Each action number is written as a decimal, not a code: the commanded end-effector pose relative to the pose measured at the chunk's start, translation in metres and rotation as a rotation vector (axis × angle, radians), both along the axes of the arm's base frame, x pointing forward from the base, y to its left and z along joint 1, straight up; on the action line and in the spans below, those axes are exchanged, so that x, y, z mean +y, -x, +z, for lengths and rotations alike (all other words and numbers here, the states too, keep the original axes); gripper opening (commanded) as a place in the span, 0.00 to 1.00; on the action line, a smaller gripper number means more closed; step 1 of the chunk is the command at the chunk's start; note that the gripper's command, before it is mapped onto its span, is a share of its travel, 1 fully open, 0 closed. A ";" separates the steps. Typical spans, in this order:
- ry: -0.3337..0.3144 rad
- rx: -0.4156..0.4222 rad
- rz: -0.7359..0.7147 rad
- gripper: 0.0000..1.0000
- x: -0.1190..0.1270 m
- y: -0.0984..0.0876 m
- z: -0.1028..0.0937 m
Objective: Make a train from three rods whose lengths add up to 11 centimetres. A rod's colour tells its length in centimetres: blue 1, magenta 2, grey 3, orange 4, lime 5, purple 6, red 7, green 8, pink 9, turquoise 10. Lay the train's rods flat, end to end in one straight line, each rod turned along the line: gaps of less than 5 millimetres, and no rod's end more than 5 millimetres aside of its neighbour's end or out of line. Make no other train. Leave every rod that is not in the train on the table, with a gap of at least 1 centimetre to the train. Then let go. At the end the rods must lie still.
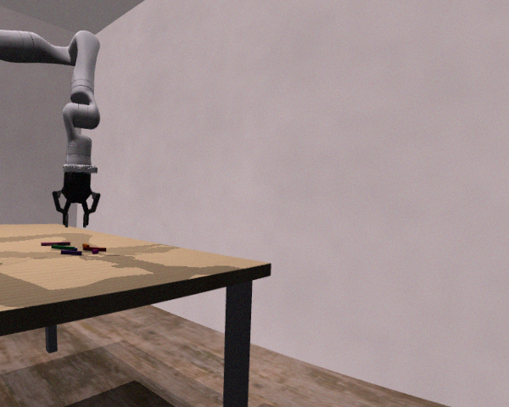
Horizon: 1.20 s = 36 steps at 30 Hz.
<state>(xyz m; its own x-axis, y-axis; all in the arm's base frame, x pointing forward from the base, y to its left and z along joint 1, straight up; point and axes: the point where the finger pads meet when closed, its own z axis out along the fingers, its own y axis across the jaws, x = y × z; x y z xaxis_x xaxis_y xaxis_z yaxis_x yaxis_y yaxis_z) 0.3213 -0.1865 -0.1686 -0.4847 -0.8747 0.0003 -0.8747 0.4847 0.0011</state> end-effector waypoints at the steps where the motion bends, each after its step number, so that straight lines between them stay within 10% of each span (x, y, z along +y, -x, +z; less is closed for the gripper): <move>1: 0.000 -0.001 0.000 0.24 0.000 -0.001 0.001; 36: 0.001 -0.001 0.000 0.24 0.000 -0.001 -0.019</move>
<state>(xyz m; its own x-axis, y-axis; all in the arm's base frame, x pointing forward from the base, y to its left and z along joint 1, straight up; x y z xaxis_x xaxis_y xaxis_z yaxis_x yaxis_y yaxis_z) 0.3242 -0.1865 -0.1835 -0.4849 -0.8746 -0.0022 -0.8746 0.4849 -0.0051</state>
